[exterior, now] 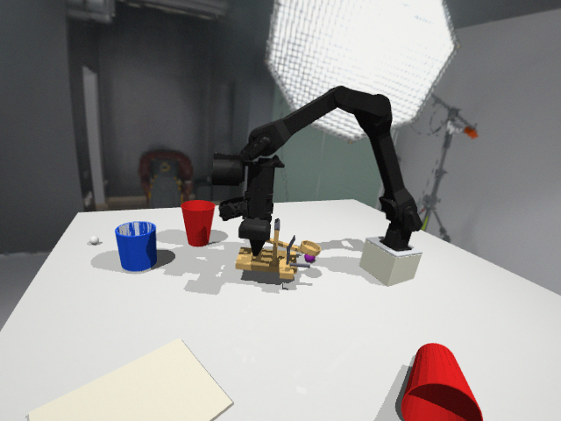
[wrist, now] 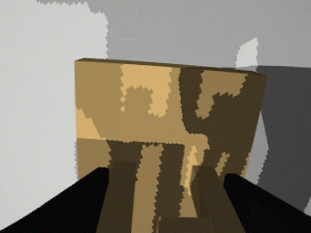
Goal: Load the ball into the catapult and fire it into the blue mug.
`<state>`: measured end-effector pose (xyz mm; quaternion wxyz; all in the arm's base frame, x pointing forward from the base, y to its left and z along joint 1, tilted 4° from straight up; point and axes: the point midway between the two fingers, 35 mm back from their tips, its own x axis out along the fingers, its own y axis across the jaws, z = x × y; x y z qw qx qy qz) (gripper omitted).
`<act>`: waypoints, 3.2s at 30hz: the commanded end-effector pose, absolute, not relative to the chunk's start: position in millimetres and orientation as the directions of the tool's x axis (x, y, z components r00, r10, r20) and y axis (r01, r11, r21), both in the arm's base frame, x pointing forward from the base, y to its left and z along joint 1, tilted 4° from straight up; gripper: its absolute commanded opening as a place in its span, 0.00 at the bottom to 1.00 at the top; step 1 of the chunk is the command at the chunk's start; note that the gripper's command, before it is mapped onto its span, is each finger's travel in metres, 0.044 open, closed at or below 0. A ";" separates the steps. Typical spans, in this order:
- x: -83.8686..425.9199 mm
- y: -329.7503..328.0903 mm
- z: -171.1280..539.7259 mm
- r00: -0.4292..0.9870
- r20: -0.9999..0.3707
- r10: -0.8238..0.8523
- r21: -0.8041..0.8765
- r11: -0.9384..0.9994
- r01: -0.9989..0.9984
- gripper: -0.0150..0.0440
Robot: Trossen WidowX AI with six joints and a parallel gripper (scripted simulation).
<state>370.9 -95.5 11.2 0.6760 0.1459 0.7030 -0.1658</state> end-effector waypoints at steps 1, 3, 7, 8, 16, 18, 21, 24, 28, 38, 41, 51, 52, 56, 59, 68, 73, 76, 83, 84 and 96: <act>375.2 -96.8 13.4 -0.028 -0.999 -0.023 -0.033 0.905 0.424 0.25; 375.3 -96.9 10.1 -0.028 -0.999 -0.023 -0.033 0.905 0.424 0.25; 375.5 -97.1 3.5 -0.028 -0.999 -0.023 -0.033 0.905 0.424 0.25; 375.5 -97.1 1.8 -0.028 -0.999 -0.023 -0.033 0.905 0.424 0.25; 375.5 -97.3 -11.3 -0.028 -0.999 -0.023 -0.033 0.905 0.424 0.25; 375.4 -97.4 -14.6 -0.028 -0.999 -0.023 -0.033 0.905 0.424 0.25; 375.2 -97.4 -19.5 -0.028 -0.999 -0.023 -0.033 0.905 0.424 0.25; 374.9 -97.4 -24.4 -0.028 -0.999 -0.023 -0.033 0.905 0.424 0.25; 372.9 -96.9 -28.1 -0.040 -0.999 -0.020 -0.035 0.903 0.427 0.25; 372.9 -96.9 -28.1 -0.040 -0.999 -0.020 -0.035 0.903 0.427 0.48; 372.9 -96.9 -28.1 -0.040 -0.999 -0.020 -0.035 0.903 0.427 0.61; 376.7 -96.6 12.3 -0.040 -0.999 -0.020 -0.035 0.904 0.427 1.00; 376.8 -96.1 30.0 -0.040 -0.999 -0.020 -0.035 0.904 0.427 1.00; 373.3 -94.0 71.8 -0.041 -0.999 -0.019 -0.035 0.904 0.426 1.00; 375.6 -95.1 55.7 -0.039 -0.999 -0.020 -0.035 0.906 0.422 1.00; 374.6 -94.5 64.4 -0.028 -0.999 -0.023 -0.033 0.905 0.424 1.00; 373.2 -95.5 20.0 -0.028 -0.999 -0.023 -0.033 0.905 0.424 1.00; 373.2 -95.5 20.0 -0.028 -0.999 -0.023 -0.033 0.905 0.424 1.00; 373.6 -95.9 11.5 -0.028 -0.999 -0.023 -0.033 0.905 0.424 1.00; 373.6 -95.9 9.8 -0.028 -0.999 -0.023 -0.033 0.905 0.424 1.00; 373.6 -96.6 -9.8 -0.028 -0.999 -0.023 -0.033 0.905 0.424 1.00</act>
